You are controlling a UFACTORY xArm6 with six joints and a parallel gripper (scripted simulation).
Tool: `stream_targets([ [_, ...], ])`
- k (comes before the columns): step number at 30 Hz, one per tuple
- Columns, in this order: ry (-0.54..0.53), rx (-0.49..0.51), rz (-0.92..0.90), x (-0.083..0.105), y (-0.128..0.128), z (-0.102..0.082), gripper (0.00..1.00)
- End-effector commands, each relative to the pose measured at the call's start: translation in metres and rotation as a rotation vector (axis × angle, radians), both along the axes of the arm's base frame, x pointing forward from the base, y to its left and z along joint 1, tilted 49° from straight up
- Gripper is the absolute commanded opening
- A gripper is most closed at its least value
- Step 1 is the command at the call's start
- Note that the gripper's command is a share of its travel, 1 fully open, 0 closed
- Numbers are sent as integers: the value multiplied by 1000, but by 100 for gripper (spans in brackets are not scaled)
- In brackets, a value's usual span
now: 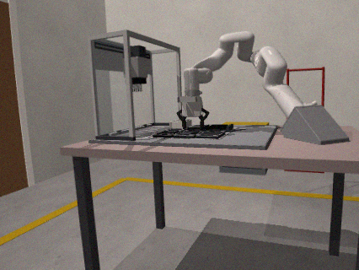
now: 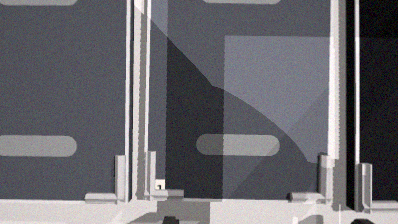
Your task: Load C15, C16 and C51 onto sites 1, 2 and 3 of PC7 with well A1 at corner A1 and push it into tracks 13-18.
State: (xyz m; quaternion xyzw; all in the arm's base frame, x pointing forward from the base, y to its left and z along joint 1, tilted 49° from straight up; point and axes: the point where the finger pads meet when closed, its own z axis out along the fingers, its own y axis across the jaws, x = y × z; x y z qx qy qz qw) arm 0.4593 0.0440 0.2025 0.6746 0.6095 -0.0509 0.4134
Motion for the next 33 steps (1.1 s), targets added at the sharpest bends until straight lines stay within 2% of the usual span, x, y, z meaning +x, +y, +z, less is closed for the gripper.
stream_targets([
  [1, -2, 1, 1, 2, -1, -1, 100],
  [33, -2, 1, 1, 7, -9, -9, 100],
])
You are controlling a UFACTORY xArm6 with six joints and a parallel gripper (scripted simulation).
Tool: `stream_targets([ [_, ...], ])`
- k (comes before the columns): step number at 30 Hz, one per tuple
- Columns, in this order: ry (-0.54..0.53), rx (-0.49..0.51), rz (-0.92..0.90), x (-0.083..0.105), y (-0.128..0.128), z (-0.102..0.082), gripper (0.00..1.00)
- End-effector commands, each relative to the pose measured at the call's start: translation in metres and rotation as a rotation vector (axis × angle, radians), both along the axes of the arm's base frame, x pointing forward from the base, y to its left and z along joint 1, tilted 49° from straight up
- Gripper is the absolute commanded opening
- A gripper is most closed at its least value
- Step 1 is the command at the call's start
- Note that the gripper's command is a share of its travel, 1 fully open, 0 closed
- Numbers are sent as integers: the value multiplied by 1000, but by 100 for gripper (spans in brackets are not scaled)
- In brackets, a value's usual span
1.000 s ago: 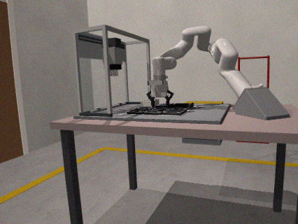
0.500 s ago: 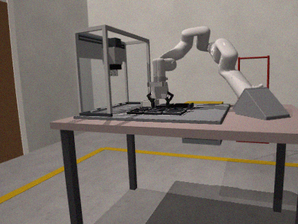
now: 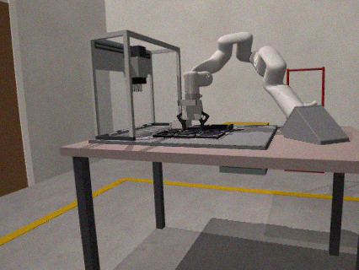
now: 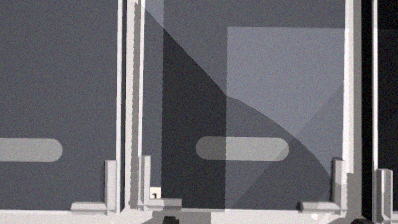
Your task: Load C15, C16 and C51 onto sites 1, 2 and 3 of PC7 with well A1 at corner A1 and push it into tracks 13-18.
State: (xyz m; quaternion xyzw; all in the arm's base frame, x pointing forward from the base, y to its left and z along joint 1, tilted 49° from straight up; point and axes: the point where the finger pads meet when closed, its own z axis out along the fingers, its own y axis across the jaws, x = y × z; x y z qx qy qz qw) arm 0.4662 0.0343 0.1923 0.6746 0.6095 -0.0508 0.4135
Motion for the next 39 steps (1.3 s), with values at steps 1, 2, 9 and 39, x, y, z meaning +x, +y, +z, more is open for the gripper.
stream_targets([
  [1, -2, 1, 1, 0, 1, 1, 100],
  [2, -2, 1, 1, 0, 0, 1, 100],
  [9, -2, 1, 1, 0, -2, 3, 100],
  [39, -2, 1, 1, -3, -12, 10, 100],
])
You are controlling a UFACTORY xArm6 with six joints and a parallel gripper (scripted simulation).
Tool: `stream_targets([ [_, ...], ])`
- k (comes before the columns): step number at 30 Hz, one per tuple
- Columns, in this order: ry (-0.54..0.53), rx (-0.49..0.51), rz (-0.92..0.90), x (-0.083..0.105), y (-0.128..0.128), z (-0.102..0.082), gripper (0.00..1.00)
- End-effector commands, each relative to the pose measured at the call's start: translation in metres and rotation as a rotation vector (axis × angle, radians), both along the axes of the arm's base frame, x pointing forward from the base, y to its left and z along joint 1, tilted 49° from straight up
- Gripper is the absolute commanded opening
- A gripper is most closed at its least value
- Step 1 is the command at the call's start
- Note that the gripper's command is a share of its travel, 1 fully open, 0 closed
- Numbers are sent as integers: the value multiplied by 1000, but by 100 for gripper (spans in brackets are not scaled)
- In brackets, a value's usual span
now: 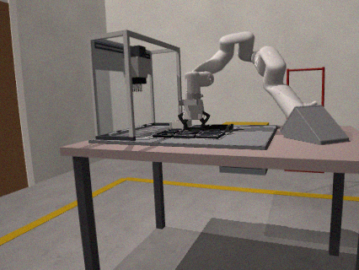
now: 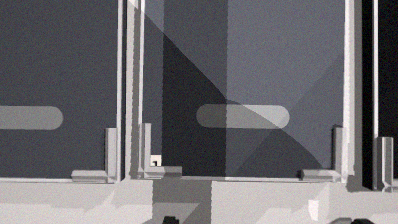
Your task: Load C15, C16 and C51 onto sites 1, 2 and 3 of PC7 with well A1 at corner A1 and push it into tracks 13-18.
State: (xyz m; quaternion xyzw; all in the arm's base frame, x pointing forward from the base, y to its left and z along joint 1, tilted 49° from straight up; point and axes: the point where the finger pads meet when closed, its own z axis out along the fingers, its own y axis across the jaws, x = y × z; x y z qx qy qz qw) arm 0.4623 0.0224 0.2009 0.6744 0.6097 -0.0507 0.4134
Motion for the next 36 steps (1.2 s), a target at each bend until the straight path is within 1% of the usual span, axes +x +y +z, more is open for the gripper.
stream_targets([
  [1, -2, 1, 1, 0, 0, 2, 100],
  [36, -2, 1, 1, -4, -12, 10, 100],
])
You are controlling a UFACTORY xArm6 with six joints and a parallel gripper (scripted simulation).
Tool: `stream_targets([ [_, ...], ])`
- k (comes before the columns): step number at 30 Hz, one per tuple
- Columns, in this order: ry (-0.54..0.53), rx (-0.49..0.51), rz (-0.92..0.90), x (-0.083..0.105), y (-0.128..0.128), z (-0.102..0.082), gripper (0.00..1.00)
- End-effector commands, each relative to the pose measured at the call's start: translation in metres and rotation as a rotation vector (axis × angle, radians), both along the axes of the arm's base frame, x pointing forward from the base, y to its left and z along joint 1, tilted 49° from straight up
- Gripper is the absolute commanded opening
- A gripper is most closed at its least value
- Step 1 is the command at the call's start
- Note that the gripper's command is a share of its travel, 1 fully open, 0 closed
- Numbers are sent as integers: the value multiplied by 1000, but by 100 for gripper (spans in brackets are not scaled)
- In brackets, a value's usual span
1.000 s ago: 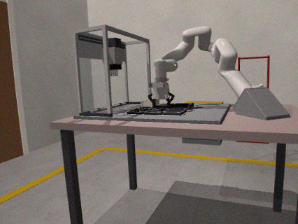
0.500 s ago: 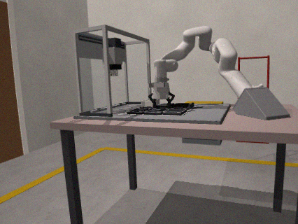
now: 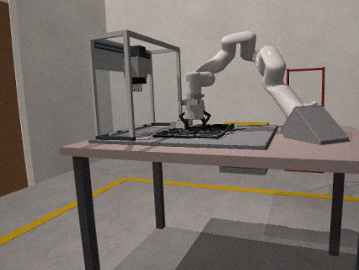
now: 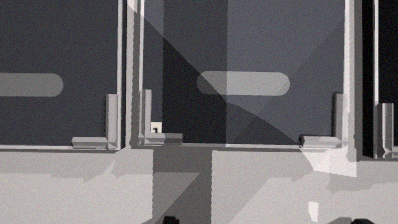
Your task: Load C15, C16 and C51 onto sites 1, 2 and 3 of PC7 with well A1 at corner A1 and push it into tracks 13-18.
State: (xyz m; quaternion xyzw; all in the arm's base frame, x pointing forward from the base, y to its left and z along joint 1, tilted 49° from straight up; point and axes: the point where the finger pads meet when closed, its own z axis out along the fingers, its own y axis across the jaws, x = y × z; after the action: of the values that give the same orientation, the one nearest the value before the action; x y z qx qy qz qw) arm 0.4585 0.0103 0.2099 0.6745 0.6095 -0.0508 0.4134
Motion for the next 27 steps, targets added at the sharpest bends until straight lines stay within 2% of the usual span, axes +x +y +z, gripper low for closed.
stream_targets([
  [1, -2, 1, 1, 0, -1, 2, 100],
  [27, -2, 1, 1, -3, -10, 9, 100],
])
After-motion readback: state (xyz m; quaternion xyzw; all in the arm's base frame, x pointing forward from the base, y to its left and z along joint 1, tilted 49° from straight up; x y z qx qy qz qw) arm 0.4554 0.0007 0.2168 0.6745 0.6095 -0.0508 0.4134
